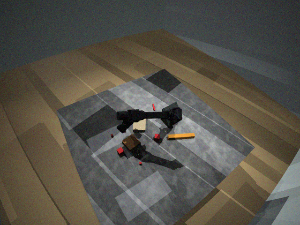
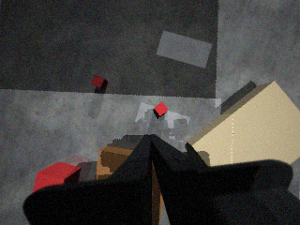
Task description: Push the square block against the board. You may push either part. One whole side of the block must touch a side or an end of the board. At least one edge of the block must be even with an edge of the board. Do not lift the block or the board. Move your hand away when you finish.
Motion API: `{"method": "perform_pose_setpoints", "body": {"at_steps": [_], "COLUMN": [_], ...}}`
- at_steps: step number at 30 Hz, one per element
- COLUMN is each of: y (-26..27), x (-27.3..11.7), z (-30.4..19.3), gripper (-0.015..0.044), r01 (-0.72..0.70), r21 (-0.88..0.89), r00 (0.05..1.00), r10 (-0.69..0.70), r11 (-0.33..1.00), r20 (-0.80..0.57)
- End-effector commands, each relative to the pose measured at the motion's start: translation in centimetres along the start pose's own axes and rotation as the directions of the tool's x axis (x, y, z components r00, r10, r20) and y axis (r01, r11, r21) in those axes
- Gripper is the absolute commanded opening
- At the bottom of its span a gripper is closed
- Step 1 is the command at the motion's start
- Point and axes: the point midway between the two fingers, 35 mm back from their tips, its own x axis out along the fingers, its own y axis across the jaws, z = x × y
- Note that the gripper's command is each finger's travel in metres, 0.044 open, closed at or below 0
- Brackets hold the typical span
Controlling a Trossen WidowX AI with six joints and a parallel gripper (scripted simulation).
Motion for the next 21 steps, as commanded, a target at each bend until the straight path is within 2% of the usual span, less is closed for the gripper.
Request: {"method": "perform_pose_setpoints", "body": {"at_steps": [1,10,15,19,21], "y": [-0.4,-1.5,-1.6,-2.1,-2.1], "x": [1.2,3.2,3.7,8.2,8.5], "z": [-0.5,-1.9,-2.1,-3.8,-3.9], "gripper": [0.0000,0.0000,0.0000,0.0000,0.0000], "r01": [0.045,0.171,0.180,0.180,0.180], "r21": [0.060,0.186,0.195,0.194,0.194], "r00": [0.994,0.940,0.935,0.934,0.934], "r10": [-0.039,-0.103,-0.106,-0.105,-0.105], "r11": [0.997,0.968,0.964,0.964,0.964], "r20": [-0.100,-0.325,-0.340,-0.342,-0.342]}}
